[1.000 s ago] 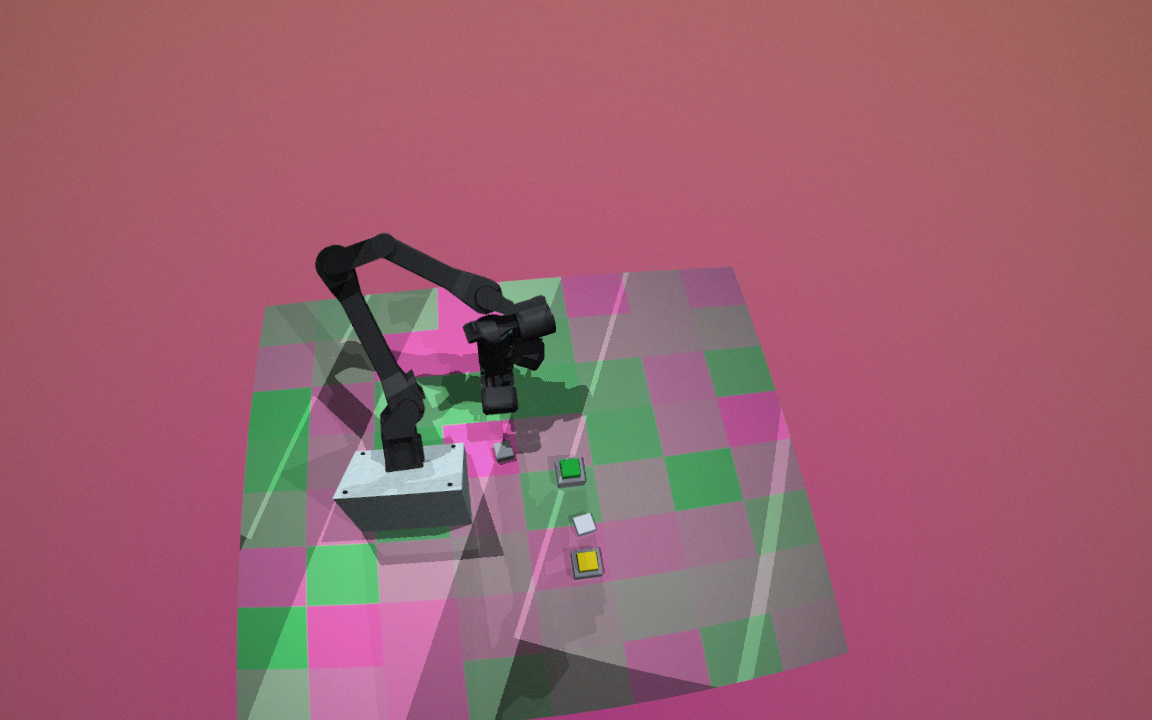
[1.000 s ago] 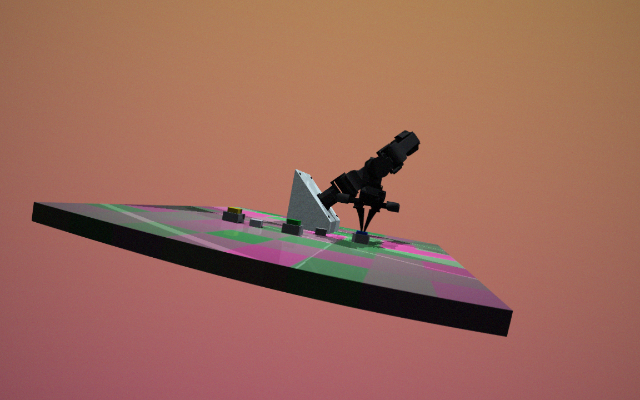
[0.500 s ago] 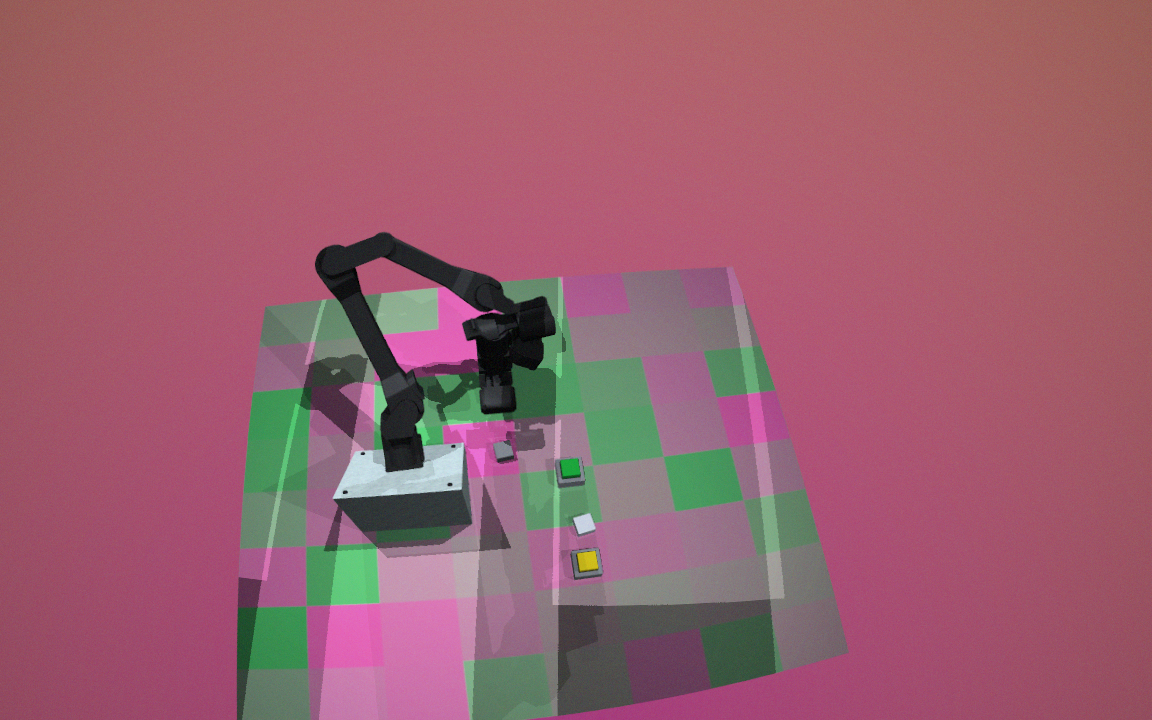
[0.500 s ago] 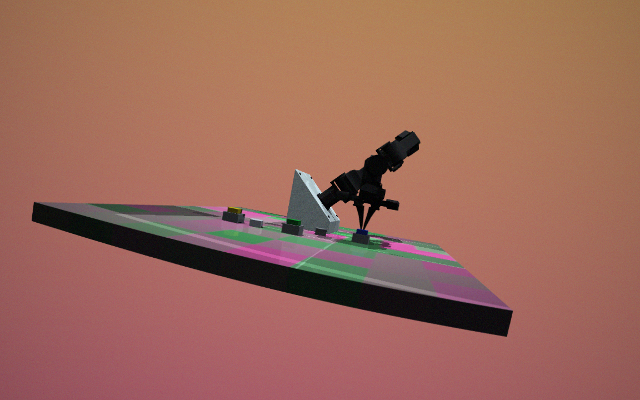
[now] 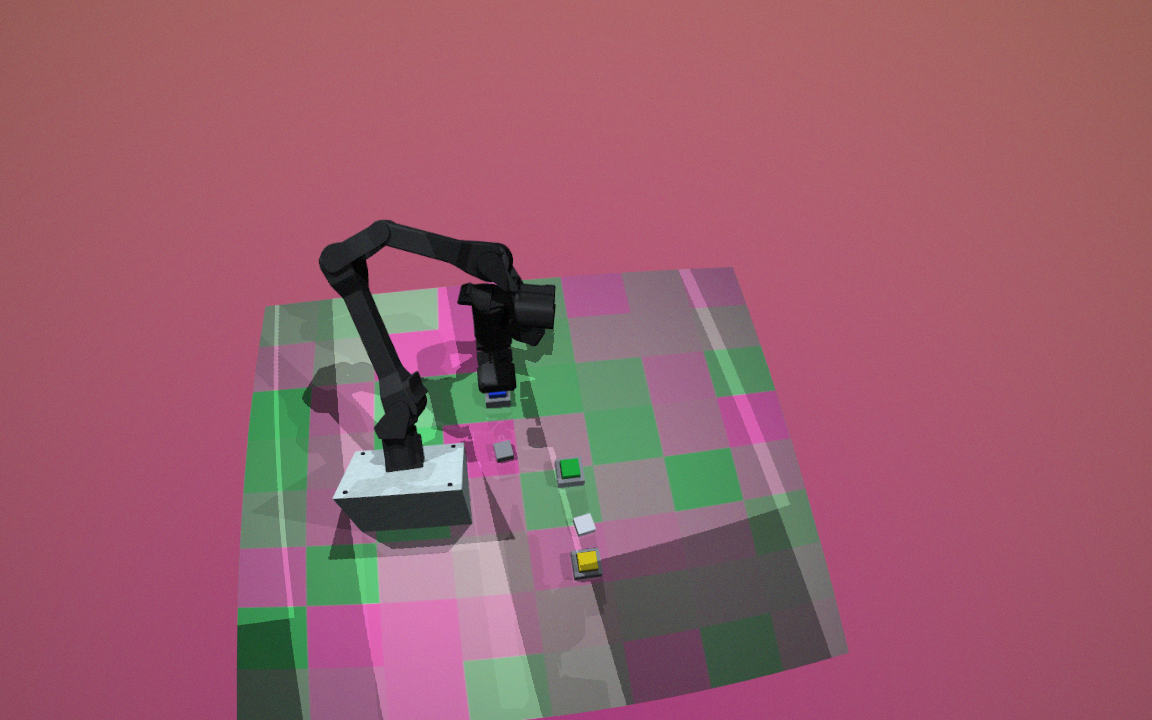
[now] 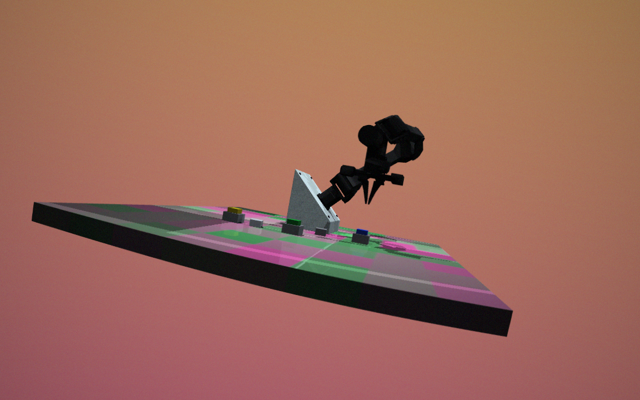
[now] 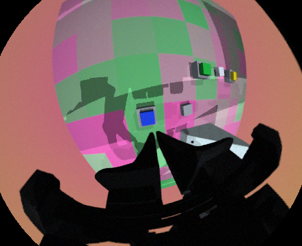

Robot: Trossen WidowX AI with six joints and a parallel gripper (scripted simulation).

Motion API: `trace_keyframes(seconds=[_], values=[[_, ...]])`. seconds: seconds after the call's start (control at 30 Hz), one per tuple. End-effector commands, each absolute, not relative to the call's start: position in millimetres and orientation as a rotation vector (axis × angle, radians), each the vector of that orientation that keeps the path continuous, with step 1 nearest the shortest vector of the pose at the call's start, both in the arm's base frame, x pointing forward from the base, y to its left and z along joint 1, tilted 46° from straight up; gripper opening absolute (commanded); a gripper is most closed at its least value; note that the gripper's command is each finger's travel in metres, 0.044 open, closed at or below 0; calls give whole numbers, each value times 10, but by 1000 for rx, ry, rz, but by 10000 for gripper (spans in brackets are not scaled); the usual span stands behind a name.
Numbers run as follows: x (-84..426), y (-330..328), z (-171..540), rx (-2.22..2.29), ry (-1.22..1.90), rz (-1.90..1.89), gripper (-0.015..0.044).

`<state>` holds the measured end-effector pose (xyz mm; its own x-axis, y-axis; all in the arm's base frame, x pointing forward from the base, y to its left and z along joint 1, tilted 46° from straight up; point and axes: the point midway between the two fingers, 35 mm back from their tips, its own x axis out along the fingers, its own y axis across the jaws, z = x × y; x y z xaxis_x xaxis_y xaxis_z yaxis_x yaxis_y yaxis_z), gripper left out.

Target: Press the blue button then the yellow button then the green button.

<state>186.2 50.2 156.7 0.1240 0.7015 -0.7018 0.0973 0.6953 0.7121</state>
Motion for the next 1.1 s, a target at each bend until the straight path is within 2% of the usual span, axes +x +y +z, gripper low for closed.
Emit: trace_keyframes(seconds=[0.0,0.27,0.57,0.9,1.07], values=[[1840,427,1643,720,1411,505,20],[2379,-147,1419,718,1415,464,20],[2838,-1095,736,725,1422,431,20],[2819,-2020,-385,707,1415,470,20],[2687,-2256,-839,703,1407,493,20]])
